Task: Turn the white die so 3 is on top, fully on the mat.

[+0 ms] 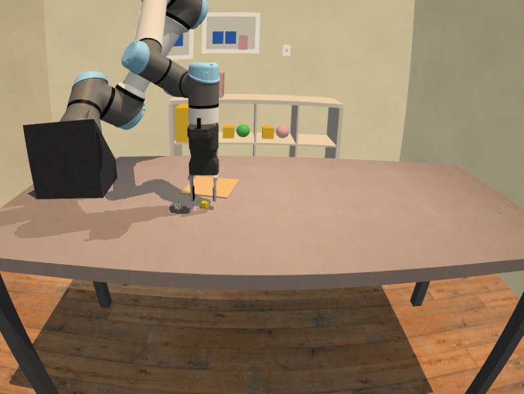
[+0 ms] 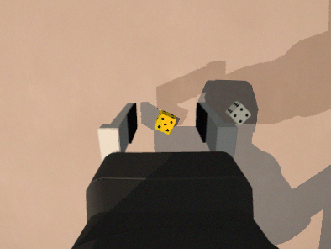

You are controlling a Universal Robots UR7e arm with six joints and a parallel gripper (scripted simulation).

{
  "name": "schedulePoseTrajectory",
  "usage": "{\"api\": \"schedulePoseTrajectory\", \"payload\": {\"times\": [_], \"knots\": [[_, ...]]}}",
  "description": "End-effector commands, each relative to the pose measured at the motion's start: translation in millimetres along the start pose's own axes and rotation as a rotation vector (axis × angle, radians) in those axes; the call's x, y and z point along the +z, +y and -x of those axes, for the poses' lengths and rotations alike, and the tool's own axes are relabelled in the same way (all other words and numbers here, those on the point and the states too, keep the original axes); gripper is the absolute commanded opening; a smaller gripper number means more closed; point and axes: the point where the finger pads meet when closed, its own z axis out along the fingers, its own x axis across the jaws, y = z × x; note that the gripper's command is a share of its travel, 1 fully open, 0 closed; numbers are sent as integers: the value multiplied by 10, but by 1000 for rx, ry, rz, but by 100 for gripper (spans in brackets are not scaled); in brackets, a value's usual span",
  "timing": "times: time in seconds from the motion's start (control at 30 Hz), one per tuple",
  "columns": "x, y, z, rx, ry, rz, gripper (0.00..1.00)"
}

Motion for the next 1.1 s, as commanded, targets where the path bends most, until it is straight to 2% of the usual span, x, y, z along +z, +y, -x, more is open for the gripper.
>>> {"api": "schedulePoseTrajectory", "payload": {"times": [0.0, 1.07], "knots": [[-5, -3, 4, 0, -1, -1, 100], [-5, 30, 1, 0, -1, -1, 100]]}}
